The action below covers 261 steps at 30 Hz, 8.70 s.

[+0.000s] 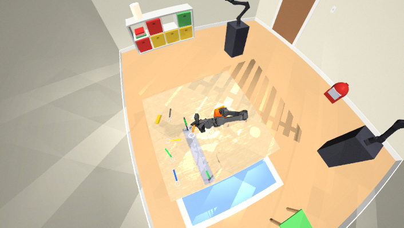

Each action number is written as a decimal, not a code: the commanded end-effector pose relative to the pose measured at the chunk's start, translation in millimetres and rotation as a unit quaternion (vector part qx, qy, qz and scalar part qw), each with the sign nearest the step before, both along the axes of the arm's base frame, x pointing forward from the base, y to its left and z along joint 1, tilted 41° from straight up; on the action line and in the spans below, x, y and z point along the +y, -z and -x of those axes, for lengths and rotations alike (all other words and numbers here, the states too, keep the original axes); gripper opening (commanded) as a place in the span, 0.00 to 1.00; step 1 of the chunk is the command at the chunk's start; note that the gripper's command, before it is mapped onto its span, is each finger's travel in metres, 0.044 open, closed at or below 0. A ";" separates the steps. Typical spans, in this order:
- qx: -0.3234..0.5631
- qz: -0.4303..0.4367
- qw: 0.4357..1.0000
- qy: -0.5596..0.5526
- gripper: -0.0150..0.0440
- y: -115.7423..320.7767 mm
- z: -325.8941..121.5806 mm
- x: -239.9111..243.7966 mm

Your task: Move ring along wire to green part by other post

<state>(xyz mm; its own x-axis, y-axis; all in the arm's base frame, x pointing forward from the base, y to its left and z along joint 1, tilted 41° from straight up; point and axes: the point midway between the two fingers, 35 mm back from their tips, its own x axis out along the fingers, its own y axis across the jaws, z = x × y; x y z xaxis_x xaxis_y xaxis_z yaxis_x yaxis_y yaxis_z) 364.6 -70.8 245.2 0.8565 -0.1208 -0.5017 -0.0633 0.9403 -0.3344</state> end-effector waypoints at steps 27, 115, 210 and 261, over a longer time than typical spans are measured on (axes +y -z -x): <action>-0.016 -0.312 0.950 0.004 0.00 4.0 -2.1 40.9; -0.053 -0.954 0.296 0.010 0.00 -98.2 -5.2 83.3; -0.079 -0.818 0.570 0.028 0.00 30.6 -18.2 167.8; -0.069 -0.532 0.844 0.011 0.00 156.0 -13.3 99.8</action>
<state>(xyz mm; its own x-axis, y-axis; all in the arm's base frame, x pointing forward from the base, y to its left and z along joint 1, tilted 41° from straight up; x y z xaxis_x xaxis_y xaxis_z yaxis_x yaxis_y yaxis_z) 378.3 32.7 91.9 0.9186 0.3211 -0.2304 -0.0700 0.7060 0.7047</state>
